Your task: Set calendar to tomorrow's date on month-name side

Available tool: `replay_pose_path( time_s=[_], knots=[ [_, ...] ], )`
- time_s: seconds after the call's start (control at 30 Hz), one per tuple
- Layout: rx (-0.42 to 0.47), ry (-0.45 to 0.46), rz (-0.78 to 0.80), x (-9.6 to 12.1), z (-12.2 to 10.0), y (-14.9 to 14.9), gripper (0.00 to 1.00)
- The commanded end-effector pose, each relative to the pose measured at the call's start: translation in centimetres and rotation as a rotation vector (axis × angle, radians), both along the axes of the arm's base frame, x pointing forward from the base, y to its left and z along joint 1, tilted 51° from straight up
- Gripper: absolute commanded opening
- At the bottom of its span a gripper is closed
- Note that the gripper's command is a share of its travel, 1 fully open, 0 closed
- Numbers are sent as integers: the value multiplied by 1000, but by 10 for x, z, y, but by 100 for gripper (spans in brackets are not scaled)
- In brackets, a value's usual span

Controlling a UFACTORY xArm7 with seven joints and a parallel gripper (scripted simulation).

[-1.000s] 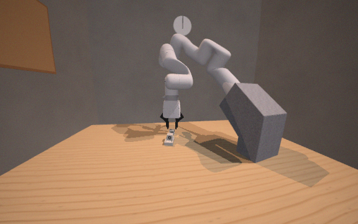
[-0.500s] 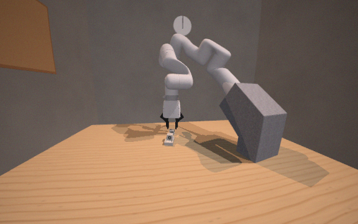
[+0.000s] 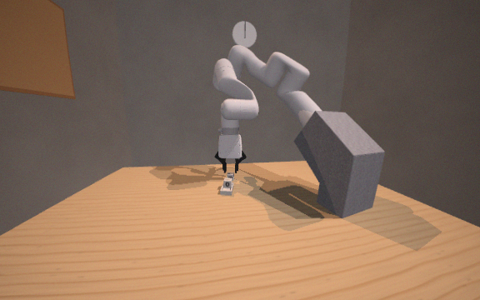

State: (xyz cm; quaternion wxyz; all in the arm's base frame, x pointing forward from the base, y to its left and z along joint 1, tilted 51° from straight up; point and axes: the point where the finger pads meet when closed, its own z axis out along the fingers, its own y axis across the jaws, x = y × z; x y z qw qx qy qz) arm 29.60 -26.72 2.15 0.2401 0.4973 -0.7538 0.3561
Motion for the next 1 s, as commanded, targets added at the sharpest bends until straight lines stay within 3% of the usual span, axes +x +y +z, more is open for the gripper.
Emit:
replay_pose_path(
  time_s=[0.0,0.97],
  knots=[
    [1,-1,2,1,-2,-1,47],
    [1,-1,2,1,-16,-19,47]
  ],
)
